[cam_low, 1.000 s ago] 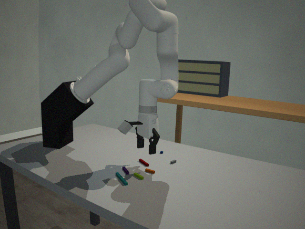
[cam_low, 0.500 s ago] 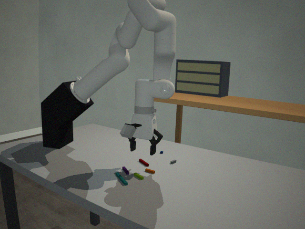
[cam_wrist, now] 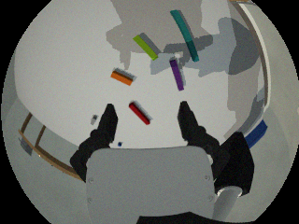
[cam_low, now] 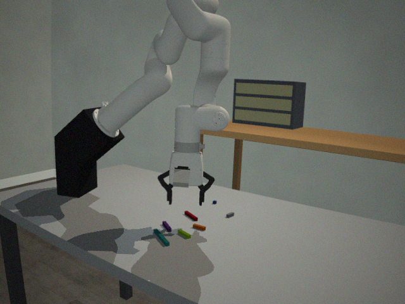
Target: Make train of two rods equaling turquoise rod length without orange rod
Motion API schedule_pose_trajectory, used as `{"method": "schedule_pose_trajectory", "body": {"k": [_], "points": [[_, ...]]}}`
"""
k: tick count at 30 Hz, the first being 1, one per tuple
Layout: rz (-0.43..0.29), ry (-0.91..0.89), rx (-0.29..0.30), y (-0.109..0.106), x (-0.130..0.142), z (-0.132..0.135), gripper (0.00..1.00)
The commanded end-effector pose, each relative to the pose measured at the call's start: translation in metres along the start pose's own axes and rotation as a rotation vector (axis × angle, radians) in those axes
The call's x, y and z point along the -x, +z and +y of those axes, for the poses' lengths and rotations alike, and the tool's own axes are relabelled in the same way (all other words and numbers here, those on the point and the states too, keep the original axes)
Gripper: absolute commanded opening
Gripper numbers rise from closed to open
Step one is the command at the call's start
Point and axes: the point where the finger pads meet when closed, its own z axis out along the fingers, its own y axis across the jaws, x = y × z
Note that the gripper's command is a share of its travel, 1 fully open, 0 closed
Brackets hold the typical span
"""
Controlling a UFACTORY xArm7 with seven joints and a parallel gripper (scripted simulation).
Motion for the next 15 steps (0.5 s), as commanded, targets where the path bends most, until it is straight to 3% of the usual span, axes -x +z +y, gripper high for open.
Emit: {"method": "schedule_pose_trajectory", "body": {"k": [1, 15], "points": [[-0.022, -0.151, 0.000, -0.0003, -0.0039, 0.0034, 1.00], [-0.022, -0.160, 0.000, -0.0004, -0.0040, 0.0036, 1.00]]}}
